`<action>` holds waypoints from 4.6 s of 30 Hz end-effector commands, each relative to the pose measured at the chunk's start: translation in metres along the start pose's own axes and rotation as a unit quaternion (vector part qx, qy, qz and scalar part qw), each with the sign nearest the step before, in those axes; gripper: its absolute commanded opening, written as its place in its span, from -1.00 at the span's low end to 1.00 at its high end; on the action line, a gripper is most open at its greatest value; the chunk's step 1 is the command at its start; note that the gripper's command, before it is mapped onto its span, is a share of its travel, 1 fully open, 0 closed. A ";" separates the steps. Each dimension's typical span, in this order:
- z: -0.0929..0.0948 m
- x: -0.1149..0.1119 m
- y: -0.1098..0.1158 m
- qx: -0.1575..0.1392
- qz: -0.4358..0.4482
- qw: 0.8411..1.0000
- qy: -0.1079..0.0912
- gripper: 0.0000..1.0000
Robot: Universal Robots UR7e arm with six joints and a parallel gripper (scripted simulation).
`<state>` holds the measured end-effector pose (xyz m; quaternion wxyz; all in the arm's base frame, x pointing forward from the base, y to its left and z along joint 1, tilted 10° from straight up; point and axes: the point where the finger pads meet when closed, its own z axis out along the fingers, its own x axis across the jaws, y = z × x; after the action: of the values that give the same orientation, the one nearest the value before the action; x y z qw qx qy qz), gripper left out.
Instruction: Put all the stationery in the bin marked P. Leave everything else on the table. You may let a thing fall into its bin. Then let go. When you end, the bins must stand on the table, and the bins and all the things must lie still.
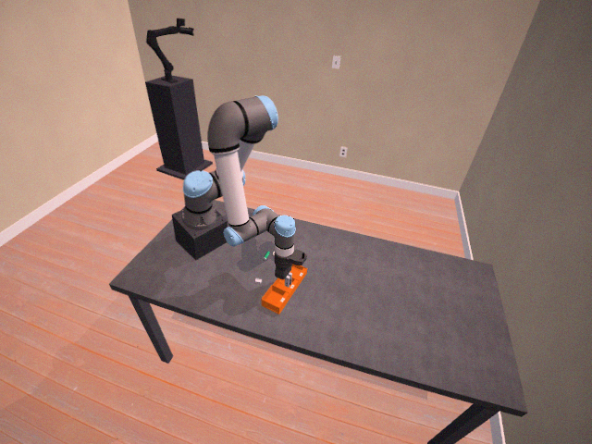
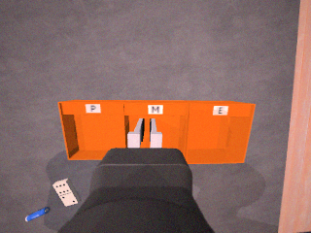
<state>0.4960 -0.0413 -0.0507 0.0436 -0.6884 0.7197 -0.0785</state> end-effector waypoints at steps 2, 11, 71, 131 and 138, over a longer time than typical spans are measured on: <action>0.000 0.000 0.000 0.001 0.000 1.000 0.000 -0.39; 0.000 0.000 0.000 0.001 0.000 1.000 0.000 -0.39; -0.060 -0.075 0.000 0.001 0.000 1.000 0.000 -0.39; 0.000 -0.084 0.000 0.001 0.000 1.000 0.000 -0.39; 0.000 -0.084 0.000 0.001 0.000 1.000 0.000 -0.39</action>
<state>0.4997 0.0428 -0.0546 0.0436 -0.6884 0.7197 -0.0786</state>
